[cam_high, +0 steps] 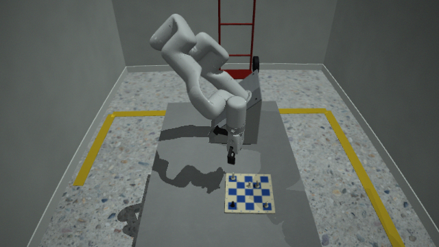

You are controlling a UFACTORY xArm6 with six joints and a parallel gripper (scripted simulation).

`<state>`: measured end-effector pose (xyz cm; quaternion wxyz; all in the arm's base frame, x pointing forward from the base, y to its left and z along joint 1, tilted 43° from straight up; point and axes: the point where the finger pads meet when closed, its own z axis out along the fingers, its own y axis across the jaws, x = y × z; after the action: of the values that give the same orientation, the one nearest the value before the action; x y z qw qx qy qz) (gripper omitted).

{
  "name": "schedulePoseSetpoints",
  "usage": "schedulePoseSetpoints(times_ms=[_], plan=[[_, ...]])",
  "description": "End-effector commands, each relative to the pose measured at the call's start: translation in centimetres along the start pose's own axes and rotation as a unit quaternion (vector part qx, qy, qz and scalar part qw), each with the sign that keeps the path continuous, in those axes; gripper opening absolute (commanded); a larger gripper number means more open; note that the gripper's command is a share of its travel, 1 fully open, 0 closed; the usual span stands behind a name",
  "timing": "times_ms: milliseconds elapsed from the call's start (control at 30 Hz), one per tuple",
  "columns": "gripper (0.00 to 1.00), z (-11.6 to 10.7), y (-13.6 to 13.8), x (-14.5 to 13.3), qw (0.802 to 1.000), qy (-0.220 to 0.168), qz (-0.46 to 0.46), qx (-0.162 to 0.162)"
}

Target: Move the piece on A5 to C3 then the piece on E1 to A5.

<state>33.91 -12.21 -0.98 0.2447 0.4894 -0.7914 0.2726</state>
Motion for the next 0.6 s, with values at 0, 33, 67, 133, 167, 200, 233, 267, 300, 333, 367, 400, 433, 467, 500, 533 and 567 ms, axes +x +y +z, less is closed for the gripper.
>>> schedulePoseSetpoints(times_ms=[0, 33, 67, 133, 167, 200, 233, 267, 300, 333, 367, 400, 433, 467, 500, 533, 567], plan=[[1.0, 0.0, -0.1, 0.0, 1.0, -0.001, 0.015, 0.001], [1.0, 0.0, -0.1, 0.0, 1.0, -0.001, 0.025, 0.001], [1.0, 0.1, -0.1, 0.0, 0.999, -0.001, 0.039, 0.001], [1.0, 0.3, -0.1, 0.0, 0.997, 0.0, 0.075, 0.002], [1.0, 0.4, -0.1, 0.0, 0.995, 0.0, 0.099, 0.002], [1.0, 0.6, -0.2, 0.0, 0.992, 0.0, 0.125, 0.002], [1.0, 0.7, -0.2, 0.0, 0.988, 0.0, 0.154, 0.002], [1.0, 0.9, -0.2, 0.0, 0.983, 0.0, 0.185, 0.002], [1.0, 0.9, -0.2, 0.0, 0.983, 0.0, 0.185, 0.002], [1.0, 0.9, -0.2, 0.0, 0.983, 0.0, 0.185, 0.002], [1.0, 1.1, -0.2, 0.0, 0.976, 0.0, 0.219, 0.002], [1.0, 1.3, -0.2, 0.0, 0.967, 0.0, 0.254, 0.002], [1.0, 1.5, -0.2, 0.0, 0.959, 0.0, 0.282, 0.002], [1.0, 1.7, -0.2, 0.0, 0.954, 0.0, 0.299, 0.0], [1.0, 1.9, -0.2, 0.1, 0.948, 0.0, 0.317, -0.001], [1.0, 2.1, -0.2, 0.1, 0.941, 0.0, 0.337, -0.002], [1.0, 2.3, -0.2, 0.1, 0.934, 0.0, 0.358, -0.003]])
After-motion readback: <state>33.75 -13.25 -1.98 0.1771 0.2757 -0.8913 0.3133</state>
